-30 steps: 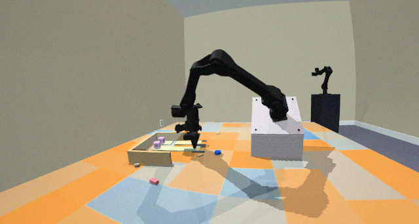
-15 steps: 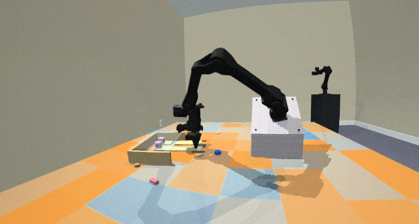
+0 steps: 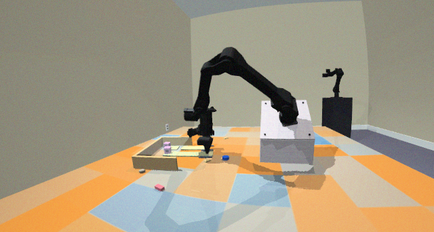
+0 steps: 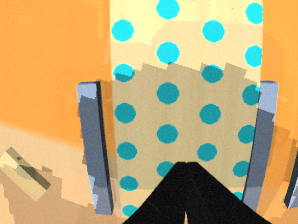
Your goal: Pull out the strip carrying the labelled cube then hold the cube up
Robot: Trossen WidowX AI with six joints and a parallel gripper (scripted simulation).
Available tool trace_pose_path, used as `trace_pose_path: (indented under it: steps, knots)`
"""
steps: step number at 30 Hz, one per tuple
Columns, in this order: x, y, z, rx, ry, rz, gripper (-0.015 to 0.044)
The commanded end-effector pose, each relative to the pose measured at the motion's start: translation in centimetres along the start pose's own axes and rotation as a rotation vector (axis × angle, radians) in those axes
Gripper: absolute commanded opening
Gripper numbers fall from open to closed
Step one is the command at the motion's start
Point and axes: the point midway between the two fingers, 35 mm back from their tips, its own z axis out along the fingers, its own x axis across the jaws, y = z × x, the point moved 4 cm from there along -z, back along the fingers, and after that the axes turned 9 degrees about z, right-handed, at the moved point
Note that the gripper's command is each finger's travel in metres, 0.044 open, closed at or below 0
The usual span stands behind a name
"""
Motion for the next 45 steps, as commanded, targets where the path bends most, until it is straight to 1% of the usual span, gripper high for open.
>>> trace_pose_path:
  steps: [1,45]
  knots:
    - [-0.3,-1.3,0.5,0.021,0.000,0.007,0.0000]
    - [-1.4,-7.6,0.5,0.024,0.000,0.009,0.0000]
